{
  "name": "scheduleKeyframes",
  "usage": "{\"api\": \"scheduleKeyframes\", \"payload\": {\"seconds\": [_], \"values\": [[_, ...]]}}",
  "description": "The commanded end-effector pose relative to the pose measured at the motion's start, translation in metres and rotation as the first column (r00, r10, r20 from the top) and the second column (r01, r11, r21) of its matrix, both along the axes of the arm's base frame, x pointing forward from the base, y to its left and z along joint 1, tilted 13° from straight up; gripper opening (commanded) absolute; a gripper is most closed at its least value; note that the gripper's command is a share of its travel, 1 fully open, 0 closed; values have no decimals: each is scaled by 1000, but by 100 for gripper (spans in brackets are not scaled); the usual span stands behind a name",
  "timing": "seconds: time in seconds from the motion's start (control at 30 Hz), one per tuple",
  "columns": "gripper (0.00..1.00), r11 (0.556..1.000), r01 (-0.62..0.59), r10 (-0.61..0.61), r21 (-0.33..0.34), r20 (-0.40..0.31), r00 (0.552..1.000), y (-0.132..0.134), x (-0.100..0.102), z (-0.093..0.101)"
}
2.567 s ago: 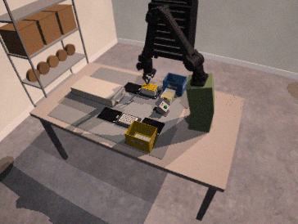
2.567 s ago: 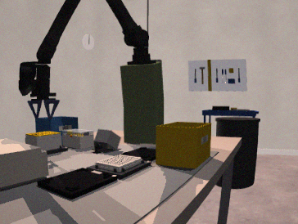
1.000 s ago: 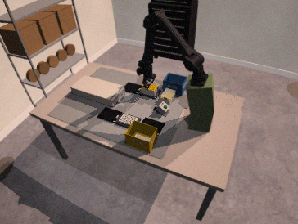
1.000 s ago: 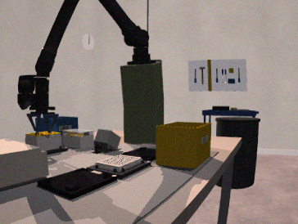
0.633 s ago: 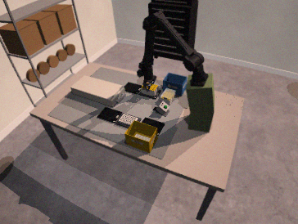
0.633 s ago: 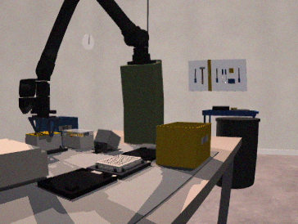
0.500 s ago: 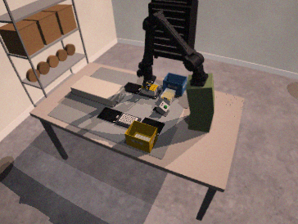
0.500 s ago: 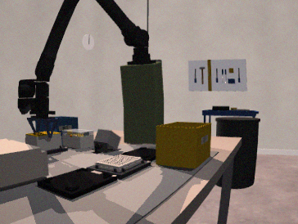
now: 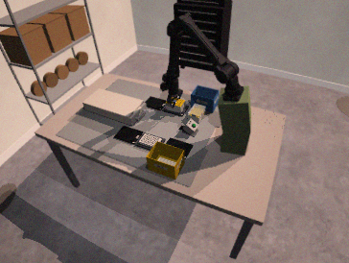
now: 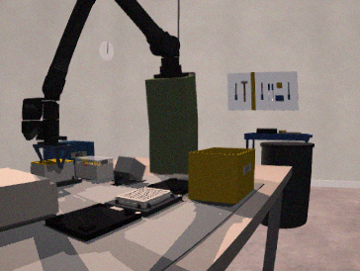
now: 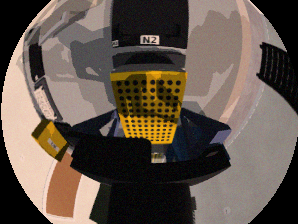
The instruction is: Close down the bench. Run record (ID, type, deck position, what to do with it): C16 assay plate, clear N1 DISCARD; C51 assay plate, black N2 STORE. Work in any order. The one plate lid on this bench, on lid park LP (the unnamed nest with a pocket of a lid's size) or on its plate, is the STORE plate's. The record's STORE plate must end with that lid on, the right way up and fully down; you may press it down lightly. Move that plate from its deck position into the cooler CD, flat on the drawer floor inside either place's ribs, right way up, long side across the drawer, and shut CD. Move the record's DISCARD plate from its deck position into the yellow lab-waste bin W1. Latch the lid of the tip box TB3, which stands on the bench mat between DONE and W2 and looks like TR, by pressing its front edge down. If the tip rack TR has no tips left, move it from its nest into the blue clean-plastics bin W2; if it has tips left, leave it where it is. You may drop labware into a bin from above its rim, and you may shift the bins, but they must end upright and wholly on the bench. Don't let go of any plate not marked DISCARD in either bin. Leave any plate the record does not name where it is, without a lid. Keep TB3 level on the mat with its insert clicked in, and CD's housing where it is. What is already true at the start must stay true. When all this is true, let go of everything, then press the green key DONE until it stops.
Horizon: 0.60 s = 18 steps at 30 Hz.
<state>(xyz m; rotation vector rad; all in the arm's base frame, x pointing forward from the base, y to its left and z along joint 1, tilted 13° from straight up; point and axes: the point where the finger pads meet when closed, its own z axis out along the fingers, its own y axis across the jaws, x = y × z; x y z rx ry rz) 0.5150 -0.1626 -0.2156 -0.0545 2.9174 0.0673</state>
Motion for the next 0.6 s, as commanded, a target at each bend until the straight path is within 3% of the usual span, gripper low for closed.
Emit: {"api": "scheduleKeyframes", "payload": {"seconds": [0.0, 0.37, 0.43, 0.47, 0.5, 0.57], "values": [[100, 1000, -5, 6, -12, 28, 1000, 2, 17, -1], [100, 1000, -5, 6, -12, 31, 1000, 3, 21, -13], [100, 1000, -5, 6, -12, 31, 1000, 3, 21, -13], [100, 1000, -7, 8, -20, 53, 999, 0, 29, -2], [100, 1000, -6, 6, -13, 33, 999, 3, 22, -15], [100, 1000, -7, 7, -13, 33, 999, 3, 23, -13]]}}
